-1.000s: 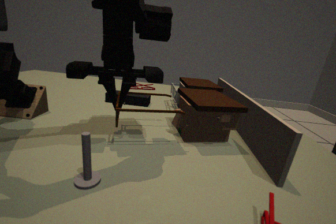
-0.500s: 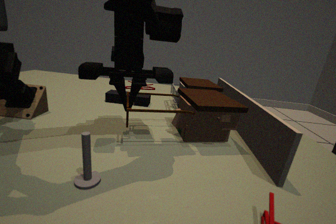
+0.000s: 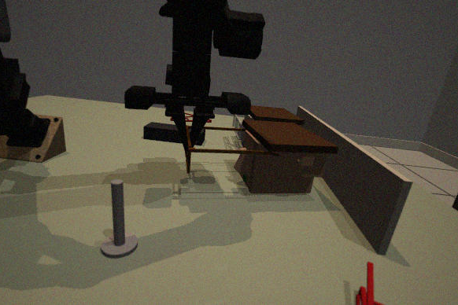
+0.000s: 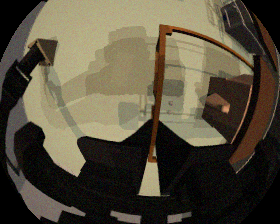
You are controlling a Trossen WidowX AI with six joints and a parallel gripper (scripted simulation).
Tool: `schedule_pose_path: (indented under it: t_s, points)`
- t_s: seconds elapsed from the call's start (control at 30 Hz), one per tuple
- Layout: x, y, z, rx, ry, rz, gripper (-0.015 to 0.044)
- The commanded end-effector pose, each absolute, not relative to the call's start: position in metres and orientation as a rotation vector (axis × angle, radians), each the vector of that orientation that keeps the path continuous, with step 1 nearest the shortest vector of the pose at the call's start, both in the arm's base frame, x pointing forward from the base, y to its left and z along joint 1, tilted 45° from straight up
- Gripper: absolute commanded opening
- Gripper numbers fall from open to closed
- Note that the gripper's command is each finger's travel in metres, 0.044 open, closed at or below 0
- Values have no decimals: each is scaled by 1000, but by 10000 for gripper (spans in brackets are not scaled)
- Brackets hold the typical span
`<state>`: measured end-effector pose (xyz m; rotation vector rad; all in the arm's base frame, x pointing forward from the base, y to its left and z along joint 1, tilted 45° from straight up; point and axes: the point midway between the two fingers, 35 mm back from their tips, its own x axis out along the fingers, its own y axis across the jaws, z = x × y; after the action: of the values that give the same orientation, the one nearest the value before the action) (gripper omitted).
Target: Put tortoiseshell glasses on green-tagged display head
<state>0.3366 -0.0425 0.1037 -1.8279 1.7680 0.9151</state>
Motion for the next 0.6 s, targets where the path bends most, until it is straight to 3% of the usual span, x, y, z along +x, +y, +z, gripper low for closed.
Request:
schedule_pose_path:
  t_s: [0.0,0.57]
  points:
    - [344,-42,102,-1833,1774,920,0]
    - [370,-40,99,-1834,1773,918,0]
